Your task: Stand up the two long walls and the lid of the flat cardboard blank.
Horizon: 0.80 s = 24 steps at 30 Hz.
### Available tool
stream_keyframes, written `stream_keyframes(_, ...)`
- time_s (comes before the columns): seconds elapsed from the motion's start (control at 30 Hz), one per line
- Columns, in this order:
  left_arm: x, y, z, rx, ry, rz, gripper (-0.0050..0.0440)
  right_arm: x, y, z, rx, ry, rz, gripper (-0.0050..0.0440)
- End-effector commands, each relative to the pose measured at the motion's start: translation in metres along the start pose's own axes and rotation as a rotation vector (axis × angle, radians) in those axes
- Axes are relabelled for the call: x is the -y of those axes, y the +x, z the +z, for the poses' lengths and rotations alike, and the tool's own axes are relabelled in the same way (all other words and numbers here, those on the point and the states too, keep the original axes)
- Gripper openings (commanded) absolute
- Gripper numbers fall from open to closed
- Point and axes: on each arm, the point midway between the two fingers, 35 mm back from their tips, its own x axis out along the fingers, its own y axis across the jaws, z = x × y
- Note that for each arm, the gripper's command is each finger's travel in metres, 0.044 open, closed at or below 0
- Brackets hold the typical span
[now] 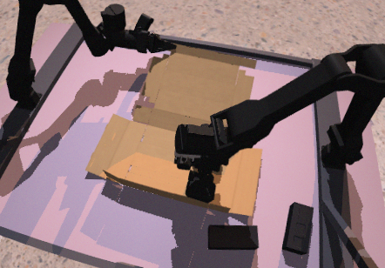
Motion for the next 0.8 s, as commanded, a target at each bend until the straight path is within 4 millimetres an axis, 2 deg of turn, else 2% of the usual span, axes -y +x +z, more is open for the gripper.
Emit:
stream_keyframes(0.0, 0.004, 0.001, 0.009, 0.02, 0.02, -0.006, 0.0, 0.009, 0.025, -0.041, -0.129, -0.001, -0.027, 0.0199)
stream_keyframes(0.3, 0.004, 0.001, 0.012, 0.023, 0.019, 0.001, 0.0, 0.009, 0.025, -0.041, -0.128, -0.001, -0.026, 0.0199)
stream_keyframes(0.77, 0.019, -0.001, 0.022, 0.023, 0.017, 0.005, 0.0, 0.008, 0.024, -0.04, -0.123, 0.0, -0.025, 0.0199)
